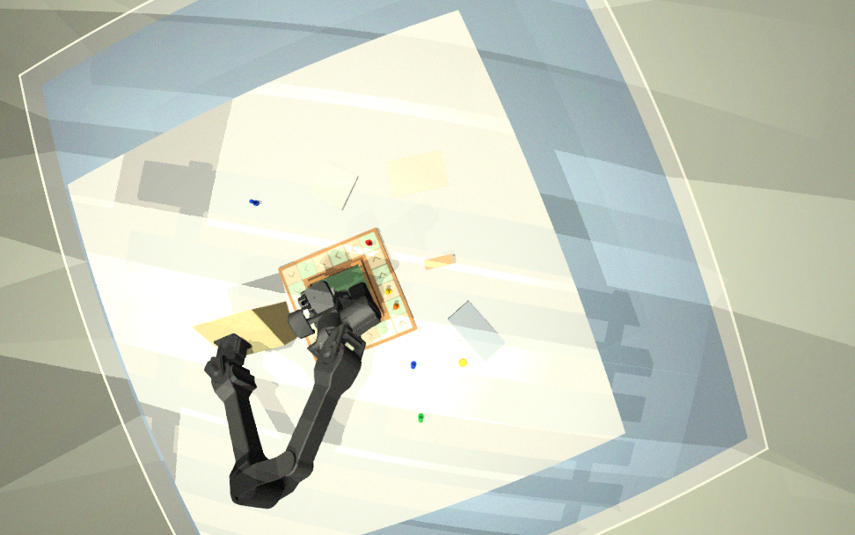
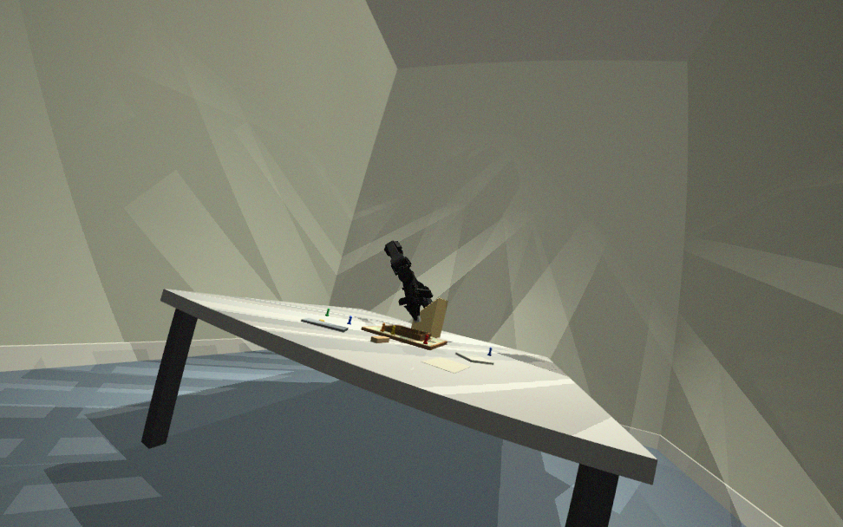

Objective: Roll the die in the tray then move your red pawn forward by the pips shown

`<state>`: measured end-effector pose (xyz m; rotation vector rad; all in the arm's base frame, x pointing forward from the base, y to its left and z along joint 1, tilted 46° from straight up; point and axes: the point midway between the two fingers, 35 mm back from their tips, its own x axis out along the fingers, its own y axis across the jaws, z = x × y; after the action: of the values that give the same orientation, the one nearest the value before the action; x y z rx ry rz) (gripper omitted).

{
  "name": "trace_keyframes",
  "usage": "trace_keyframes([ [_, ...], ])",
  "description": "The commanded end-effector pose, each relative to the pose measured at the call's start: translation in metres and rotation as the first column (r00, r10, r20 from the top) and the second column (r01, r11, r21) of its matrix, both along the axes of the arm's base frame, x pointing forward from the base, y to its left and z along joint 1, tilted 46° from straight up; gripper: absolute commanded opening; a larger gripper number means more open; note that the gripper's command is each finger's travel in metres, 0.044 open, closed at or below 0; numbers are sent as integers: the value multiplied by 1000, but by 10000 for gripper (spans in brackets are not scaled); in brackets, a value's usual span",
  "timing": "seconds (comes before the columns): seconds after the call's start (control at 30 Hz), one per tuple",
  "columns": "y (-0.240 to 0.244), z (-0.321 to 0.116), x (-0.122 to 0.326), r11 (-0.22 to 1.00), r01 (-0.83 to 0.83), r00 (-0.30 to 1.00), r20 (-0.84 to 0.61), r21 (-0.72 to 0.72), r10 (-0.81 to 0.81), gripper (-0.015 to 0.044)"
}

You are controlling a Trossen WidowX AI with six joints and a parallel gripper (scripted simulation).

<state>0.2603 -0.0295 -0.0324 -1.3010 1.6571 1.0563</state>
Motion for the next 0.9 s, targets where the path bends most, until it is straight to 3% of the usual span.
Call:
trace_keyframes([
  [0.0,0,0,-1,991,7,1000,23,131,-10,0],
  [0.33,-1,-1,-1,918,-35,991,133,395,-19,0],
  [0.43,-1,2,0,916,-37,991,136,399,-19,0],
  [0.6,-2,43,14,916,-37,990,137,399,-19,0],
  [0.87,-2,41,11,916,-37,990,137,399,-19,0],
])
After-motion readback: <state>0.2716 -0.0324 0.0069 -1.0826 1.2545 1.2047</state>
